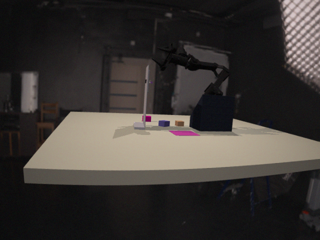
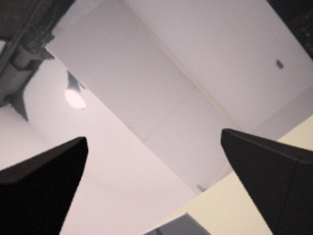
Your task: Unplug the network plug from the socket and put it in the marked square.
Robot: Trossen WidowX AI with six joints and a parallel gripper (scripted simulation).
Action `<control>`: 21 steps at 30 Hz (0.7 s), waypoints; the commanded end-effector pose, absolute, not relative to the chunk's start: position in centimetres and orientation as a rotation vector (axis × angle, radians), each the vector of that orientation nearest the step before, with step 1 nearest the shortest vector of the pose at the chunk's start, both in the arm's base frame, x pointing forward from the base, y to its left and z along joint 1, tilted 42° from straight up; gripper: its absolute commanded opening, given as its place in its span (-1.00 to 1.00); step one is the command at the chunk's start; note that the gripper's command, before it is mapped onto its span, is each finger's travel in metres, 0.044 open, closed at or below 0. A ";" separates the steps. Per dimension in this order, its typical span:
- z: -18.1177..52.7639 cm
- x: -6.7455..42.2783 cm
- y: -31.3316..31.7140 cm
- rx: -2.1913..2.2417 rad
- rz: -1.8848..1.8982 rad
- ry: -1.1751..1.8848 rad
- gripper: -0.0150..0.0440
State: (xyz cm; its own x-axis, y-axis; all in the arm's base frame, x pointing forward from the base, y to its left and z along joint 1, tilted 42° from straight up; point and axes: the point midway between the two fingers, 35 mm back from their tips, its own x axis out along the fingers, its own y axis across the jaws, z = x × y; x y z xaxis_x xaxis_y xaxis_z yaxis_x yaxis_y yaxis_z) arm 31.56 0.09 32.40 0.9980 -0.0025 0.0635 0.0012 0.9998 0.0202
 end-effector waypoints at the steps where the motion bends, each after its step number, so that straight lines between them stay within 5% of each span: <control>1: 32.3 31.6 0.1 0.023 -0.002 -0.063 0.78; 9: 28.5 33.9 0.2 0.143 -0.015 -0.043 0.06; 21: 21.9 35.5 0.4 0.338 -0.041 -0.013 0.04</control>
